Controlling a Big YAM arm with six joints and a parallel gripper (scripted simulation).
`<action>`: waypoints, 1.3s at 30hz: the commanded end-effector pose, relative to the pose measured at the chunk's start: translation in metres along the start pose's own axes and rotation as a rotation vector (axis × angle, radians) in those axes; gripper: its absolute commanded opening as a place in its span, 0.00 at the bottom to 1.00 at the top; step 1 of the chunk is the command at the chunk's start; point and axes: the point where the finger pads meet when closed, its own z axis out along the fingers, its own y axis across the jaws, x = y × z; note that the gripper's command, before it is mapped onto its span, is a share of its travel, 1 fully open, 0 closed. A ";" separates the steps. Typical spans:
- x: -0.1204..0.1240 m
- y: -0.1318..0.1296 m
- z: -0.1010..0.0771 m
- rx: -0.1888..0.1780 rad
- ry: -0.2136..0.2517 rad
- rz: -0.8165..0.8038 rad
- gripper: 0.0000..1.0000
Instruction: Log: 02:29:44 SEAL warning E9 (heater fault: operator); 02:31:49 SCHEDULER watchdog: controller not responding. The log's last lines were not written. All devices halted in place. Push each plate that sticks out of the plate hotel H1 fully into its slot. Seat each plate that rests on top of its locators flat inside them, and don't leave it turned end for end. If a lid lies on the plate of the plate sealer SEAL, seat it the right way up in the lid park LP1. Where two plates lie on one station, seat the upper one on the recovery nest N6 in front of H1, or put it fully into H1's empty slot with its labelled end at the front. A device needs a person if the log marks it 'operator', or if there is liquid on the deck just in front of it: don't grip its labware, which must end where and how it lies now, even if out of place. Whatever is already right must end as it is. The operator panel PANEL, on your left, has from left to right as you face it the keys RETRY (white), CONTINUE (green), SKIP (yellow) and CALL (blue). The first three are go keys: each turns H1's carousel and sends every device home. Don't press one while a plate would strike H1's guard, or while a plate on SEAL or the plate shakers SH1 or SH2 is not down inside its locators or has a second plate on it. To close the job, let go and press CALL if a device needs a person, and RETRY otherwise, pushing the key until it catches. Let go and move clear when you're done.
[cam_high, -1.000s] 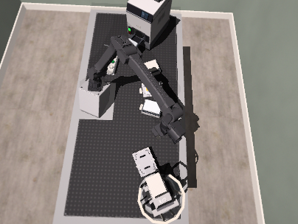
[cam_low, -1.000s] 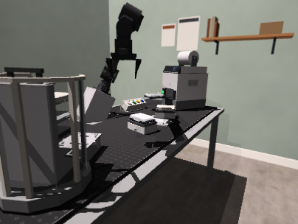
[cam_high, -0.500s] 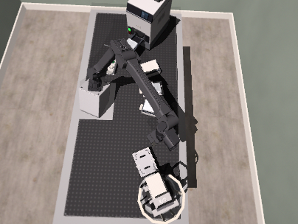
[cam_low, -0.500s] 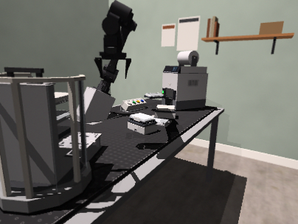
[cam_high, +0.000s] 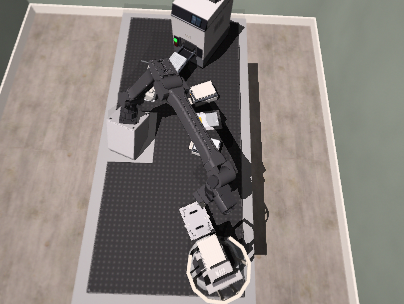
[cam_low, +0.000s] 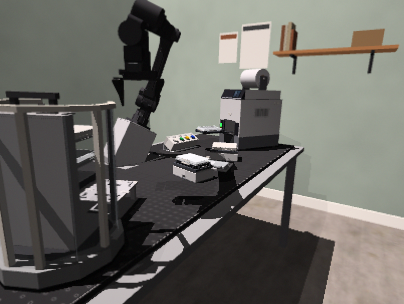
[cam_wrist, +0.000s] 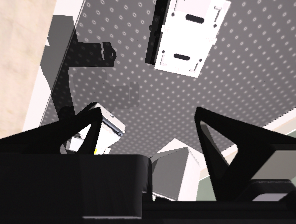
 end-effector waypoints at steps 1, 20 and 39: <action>-0.018 -0.025 -0.015 -0.004 -0.030 -0.004 1.00; -0.034 -0.073 -0.014 -0.002 -0.030 -0.003 1.00; -0.037 -0.086 -0.016 0.015 -0.173 0.020 1.00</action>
